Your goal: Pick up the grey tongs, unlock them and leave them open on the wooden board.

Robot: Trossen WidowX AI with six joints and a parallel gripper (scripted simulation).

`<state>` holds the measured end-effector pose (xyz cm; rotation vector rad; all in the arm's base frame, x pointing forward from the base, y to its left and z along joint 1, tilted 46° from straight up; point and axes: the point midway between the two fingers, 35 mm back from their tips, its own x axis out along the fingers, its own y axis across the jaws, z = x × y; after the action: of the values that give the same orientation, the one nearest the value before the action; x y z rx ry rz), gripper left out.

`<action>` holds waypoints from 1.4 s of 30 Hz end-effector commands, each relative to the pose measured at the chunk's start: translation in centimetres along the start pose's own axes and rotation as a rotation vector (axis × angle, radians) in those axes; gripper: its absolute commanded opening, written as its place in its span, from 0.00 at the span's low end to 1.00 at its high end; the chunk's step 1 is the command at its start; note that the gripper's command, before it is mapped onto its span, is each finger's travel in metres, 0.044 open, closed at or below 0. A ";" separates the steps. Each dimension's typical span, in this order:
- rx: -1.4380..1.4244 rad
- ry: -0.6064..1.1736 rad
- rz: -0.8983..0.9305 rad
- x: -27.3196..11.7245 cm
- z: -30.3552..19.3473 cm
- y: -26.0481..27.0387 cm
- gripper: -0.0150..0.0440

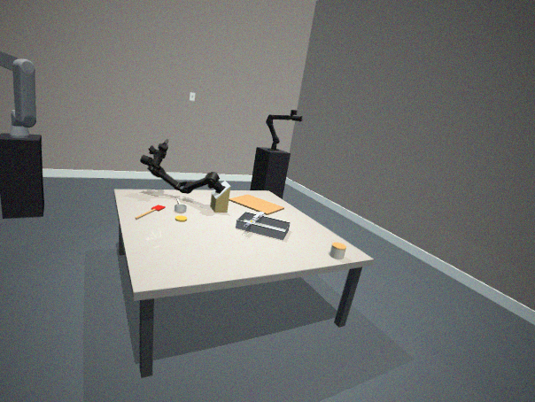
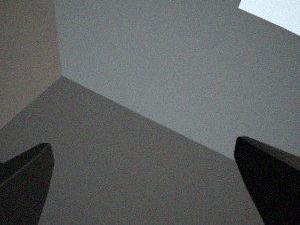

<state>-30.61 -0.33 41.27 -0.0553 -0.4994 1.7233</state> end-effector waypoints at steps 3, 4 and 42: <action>-0.002 -0.002 -0.022 0.2 0.2 -0.9 0.80; 0.010 -0.001 -0.032 0.4 0.3 -1.5 0.75; 0.809 0.150 -1.047 3.2 -12.6 -45.7 0.69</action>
<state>9.60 11.77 49.10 0.5123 0.2037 0.8811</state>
